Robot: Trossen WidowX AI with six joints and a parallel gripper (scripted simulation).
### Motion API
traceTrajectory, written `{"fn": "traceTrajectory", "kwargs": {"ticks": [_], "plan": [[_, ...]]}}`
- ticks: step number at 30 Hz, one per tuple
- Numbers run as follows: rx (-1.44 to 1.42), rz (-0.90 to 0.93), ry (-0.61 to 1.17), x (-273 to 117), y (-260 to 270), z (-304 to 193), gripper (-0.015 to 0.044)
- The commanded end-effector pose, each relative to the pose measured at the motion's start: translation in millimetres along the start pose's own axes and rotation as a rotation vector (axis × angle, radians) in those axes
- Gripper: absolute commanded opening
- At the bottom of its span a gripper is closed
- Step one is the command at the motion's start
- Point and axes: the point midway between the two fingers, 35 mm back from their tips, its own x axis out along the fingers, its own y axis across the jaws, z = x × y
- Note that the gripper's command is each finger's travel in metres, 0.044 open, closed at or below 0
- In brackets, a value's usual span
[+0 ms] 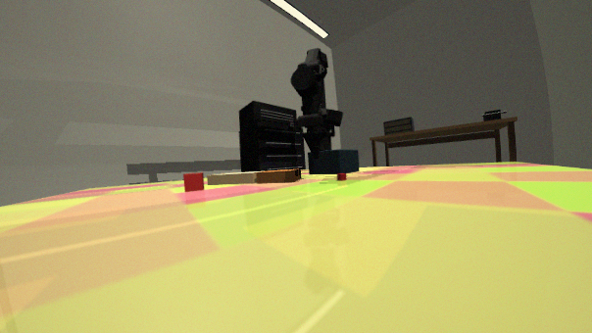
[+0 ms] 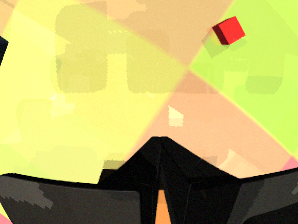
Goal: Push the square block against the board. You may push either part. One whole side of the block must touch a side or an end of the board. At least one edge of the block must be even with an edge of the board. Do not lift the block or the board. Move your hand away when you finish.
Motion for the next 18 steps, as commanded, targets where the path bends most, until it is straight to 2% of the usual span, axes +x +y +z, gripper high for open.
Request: {"fn": "traceTrajectory", "kwargs": {"ticks": [1, 18], "plan": [[0.091, -0.006, 0.002, -3.5, -0.5, -1.1, 0.0000], [0.678, -0.007, 0.001, -3.5, -0.9, -6.3, 0.0000]]}}
